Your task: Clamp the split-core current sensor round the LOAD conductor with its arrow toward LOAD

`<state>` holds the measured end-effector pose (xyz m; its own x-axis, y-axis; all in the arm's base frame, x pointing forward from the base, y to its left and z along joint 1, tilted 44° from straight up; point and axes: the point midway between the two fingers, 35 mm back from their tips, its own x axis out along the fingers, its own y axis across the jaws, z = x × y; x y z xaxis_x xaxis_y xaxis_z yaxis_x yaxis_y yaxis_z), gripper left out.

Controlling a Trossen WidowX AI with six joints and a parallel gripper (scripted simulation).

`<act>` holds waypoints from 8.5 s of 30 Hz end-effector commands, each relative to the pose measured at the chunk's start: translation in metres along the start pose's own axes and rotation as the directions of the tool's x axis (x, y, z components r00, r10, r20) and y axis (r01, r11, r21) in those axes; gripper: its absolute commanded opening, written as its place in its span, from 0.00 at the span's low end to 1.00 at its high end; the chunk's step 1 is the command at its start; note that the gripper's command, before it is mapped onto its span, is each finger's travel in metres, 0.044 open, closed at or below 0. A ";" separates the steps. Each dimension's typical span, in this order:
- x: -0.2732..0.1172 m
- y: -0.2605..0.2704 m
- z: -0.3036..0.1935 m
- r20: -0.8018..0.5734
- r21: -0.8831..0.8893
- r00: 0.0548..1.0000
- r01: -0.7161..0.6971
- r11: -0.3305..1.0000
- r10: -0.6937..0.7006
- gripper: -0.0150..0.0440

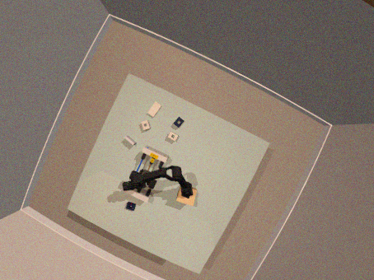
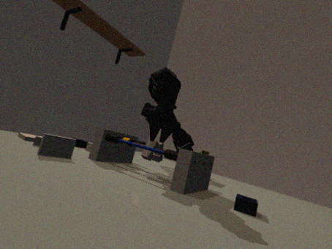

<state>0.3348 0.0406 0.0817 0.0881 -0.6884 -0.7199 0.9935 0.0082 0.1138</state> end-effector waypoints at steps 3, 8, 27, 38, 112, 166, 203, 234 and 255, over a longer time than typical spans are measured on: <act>-0.001 0.000 0.000 0.002 -0.005 1.000 -0.003 1.000 0.003 0.97; -0.001 0.000 0.000 0.002 -0.005 1.000 -0.003 1.000 0.003 1.00; 0.047 0.002 0.000 0.000 0.006 1.000 -0.003 1.000 0.003 1.00; 0.063 0.003 0.000 0.001 0.006 1.000 -0.025 1.000 0.025 1.00; 0.061 0.011 -0.001 -0.004 0.014 0.998 -0.056 0.998 0.056 0.74; 0.061 0.011 -0.001 -0.004 0.014 0.998 -0.056 0.998 0.056 0.25; 0.039 0.012 -0.001 0.001 0.005 0.977 -0.215 0.977 0.215 0.25; 0.039 0.012 -0.001 0.001 0.005 0.977 -0.215 0.977 0.215 0.25; 0.039 0.012 -0.001 0.001 0.005 0.977 -0.215 0.977 0.215 0.25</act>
<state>0.3470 0.0112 0.0501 0.2800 -0.6732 -0.6844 0.9571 0.1400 0.2538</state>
